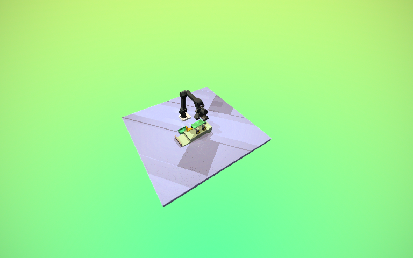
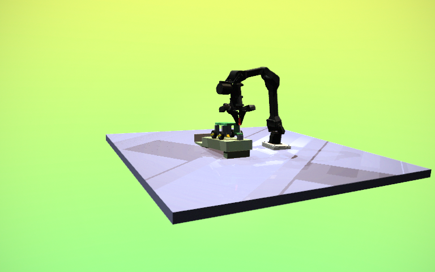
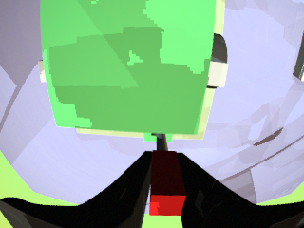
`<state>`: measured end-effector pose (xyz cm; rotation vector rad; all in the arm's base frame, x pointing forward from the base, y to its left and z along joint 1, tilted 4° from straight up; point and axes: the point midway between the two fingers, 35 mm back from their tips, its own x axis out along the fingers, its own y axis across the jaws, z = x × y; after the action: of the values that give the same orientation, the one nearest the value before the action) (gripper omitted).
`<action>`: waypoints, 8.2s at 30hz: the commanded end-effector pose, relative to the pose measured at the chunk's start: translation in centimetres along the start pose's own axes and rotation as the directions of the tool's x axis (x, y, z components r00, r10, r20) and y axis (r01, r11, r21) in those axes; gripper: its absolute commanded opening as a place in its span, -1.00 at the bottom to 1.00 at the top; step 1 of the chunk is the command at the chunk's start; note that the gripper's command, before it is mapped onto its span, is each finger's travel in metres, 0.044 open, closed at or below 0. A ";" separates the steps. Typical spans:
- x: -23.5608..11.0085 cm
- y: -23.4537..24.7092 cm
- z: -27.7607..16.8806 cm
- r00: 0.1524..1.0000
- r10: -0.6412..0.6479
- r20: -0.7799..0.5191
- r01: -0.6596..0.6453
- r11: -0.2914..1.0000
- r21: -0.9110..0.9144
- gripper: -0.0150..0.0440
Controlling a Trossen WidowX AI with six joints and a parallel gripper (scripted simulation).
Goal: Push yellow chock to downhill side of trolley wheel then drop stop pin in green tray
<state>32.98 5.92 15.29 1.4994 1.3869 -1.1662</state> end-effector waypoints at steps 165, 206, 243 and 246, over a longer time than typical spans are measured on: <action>-4.1 -8.3 20.5 0.994 0.016 0.112 -0.068 0.879 0.473 -0.49; -4.1 -8.2 19.8 0.953 -0.002 0.304 -0.304 0.026 0.952 -0.49; 1.9 -10.5 23.9 0.885 -0.005 0.465 -0.465 0.029 0.885 -0.49; 2.6 -10.5 24.6 0.885 -0.005 0.465 -0.465 0.029 0.885 -0.49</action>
<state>19.90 -15.04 7.42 2.0998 -0.2914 -2.2204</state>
